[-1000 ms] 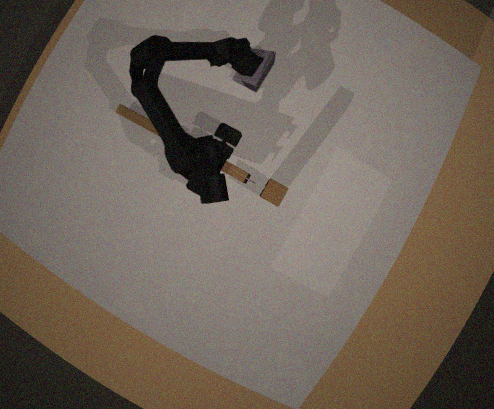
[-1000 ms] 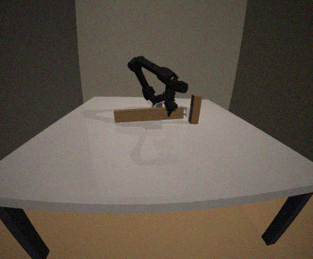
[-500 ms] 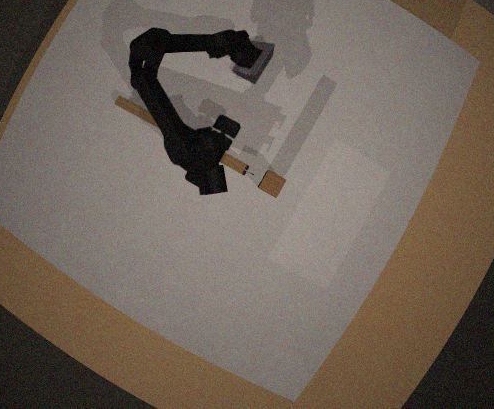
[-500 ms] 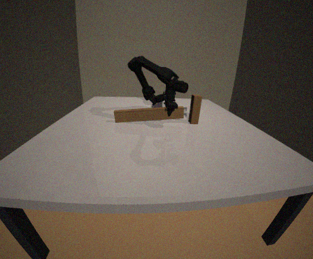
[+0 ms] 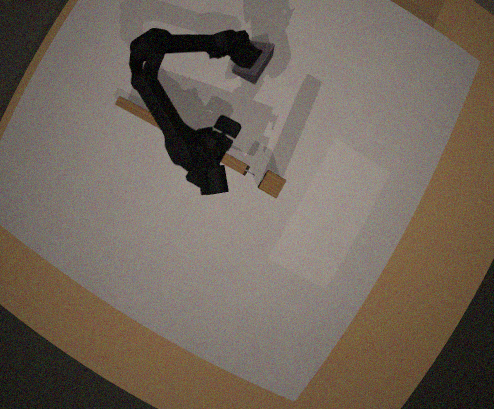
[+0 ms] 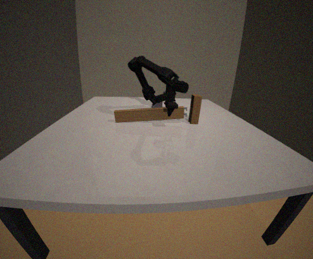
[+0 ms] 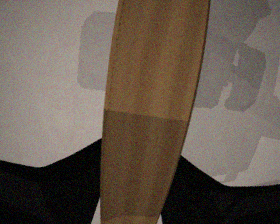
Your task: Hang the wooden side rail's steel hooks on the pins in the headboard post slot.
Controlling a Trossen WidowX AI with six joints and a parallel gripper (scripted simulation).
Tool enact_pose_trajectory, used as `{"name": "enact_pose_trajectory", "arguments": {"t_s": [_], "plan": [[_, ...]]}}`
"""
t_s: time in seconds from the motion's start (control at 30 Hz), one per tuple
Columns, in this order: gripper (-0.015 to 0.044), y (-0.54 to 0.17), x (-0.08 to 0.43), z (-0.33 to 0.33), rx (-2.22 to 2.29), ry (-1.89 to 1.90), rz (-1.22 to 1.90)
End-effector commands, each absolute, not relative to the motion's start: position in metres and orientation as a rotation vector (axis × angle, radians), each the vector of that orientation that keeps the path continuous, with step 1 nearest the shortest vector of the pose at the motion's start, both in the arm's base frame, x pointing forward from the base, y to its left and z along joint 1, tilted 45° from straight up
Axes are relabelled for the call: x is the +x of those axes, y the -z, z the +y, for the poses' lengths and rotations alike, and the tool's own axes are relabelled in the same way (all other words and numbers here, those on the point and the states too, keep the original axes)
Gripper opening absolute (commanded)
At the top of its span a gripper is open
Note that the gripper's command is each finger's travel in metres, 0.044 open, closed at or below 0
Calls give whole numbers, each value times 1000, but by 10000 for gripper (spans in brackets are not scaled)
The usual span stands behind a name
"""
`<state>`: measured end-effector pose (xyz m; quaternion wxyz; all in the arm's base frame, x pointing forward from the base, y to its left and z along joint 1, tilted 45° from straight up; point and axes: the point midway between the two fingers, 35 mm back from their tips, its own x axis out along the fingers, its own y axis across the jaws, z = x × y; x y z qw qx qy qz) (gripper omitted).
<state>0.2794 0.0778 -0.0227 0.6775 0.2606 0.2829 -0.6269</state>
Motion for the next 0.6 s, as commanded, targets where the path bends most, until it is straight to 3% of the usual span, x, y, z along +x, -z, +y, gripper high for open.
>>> {"name": "enact_pose_trajectory", "arguments": {"t_s": [0.0, 0.57], "plan": [[0, 23, 279, 81, 590, 1401, 634], [0, 23, 280, 83, 590, 1401, 634]]}}
